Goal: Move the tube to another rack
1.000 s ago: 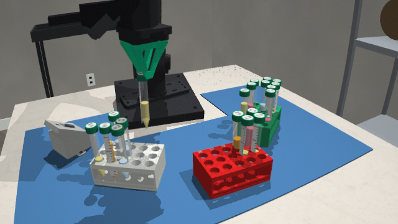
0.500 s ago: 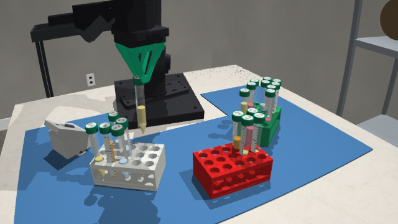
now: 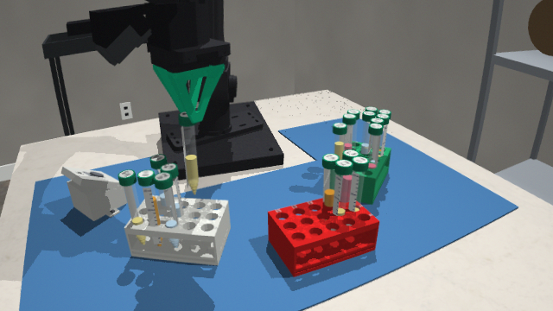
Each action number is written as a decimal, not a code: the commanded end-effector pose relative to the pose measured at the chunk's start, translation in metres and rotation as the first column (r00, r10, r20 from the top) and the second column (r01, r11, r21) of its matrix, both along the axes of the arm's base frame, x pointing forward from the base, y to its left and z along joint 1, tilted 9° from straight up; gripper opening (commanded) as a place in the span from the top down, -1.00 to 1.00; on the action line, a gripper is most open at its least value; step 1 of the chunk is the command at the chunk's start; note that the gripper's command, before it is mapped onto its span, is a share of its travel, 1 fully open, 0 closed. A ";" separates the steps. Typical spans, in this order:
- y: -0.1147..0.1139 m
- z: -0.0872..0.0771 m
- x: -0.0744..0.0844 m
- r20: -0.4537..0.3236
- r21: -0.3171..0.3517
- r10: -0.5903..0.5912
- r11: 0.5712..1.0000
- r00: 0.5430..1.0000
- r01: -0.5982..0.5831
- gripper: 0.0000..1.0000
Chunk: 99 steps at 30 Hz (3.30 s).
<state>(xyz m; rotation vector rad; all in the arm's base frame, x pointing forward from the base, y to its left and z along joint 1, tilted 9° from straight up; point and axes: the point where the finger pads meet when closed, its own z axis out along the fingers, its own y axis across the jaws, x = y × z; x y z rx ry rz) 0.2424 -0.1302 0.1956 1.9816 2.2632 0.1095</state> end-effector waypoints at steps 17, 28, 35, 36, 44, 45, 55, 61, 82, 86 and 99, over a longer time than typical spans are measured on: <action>-0.017 0.010 0.021 0.020 -0.013 0.000 1.000 1.000 0.000 1.00; -0.025 0.013 0.031 0.021 -0.013 0.000 1.000 1.000 0.000 1.00; -0.025 0.013 0.031 0.021 -0.013 0.000 1.000 1.000 0.000 1.00; -0.025 0.013 0.031 0.021 -0.013 0.000 1.000 1.000 0.000 1.00; -0.025 0.013 0.031 0.021 -0.013 0.000 1.000 1.000 0.000 1.00; -0.025 0.013 0.031 0.021 -0.013 0.000 1.000 1.000 0.000 1.00; -0.025 0.013 0.032 0.021 -0.013 0.000 1.000 1.000 0.000 1.00; -0.024 0.013 0.034 0.021 -0.013 0.000 1.000 1.000 0.000 1.00; -0.025 0.007 0.036 0.021 -0.013 0.000 1.000 1.000 0.000 1.00; -0.025 0.007 0.036 0.021 -0.013 0.000 1.000 1.000 0.000 1.00; -0.025 0.003 0.037 0.021 -0.013 0.000 1.000 1.000 0.000 1.00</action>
